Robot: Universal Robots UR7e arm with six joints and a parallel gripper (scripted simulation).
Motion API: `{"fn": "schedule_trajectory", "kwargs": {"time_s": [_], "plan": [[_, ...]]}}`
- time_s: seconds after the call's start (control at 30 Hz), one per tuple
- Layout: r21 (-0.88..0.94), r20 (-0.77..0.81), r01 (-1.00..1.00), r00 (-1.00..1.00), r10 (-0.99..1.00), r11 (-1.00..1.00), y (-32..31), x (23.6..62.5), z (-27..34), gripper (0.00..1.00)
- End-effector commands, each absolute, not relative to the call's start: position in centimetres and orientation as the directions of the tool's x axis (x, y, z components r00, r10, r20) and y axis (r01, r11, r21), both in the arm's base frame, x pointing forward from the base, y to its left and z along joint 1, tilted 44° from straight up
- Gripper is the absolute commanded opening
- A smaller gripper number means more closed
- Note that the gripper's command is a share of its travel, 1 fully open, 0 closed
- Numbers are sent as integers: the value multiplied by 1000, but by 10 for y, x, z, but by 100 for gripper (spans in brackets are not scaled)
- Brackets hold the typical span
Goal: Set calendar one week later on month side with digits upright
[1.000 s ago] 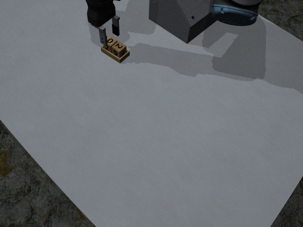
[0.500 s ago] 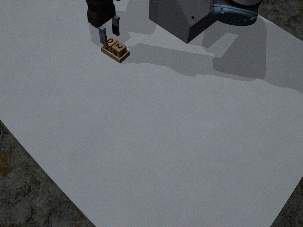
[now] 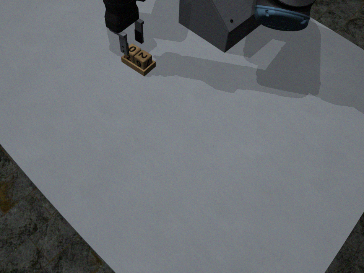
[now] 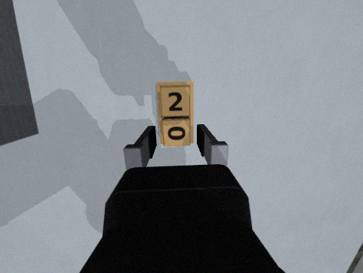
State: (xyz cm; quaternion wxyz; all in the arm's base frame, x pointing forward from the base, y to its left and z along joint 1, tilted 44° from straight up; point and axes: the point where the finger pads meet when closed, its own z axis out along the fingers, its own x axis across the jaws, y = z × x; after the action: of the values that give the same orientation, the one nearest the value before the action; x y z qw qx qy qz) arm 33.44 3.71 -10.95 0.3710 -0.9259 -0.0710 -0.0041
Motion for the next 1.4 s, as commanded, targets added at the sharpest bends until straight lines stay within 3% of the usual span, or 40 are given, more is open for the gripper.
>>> {"fn": "schedule_trajectory", "kwargs": {"time_s": [0.0,1.37], "plan": [[-690,58,133,990,129,-712,43,333,-113,90],[-688,60,134,990,128,-714,58,332,-130,90]]}}
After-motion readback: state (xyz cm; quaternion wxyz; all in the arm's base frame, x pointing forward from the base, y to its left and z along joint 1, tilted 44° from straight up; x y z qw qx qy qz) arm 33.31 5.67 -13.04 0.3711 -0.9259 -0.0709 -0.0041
